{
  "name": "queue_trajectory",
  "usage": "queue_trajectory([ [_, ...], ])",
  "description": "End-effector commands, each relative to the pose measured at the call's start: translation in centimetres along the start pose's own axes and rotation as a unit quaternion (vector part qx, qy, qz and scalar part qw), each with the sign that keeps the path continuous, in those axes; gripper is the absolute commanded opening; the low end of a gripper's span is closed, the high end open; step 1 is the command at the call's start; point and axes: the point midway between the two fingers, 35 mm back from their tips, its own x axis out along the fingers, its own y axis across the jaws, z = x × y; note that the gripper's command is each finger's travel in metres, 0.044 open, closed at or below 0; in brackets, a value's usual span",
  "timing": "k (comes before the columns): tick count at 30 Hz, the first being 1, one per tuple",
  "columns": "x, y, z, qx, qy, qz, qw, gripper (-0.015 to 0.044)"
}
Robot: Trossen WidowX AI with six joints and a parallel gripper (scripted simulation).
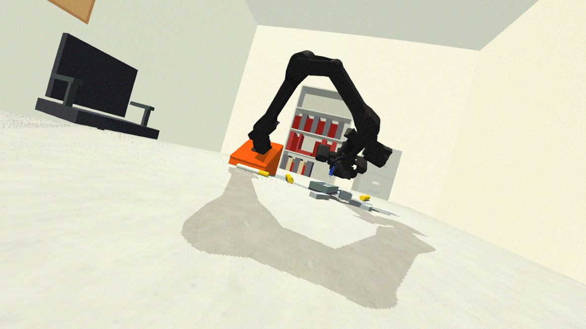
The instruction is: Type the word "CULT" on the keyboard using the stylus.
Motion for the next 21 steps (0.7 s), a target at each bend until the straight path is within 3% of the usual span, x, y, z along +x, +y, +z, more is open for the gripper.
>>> queue_trajectory([
  [1, 0.28, -0.02, 0.3, -0.003, -0.001, 0.0, 1.0, 0.0],
  [4, 0.42, 0.02, 0.5, -0.003, -0.001, 0.0, 1.0, 0.0079],
  [21, 0.76, 0.04, 1.07, -0.003, -0.001, 0.0, 1.0, 0.0081],
])
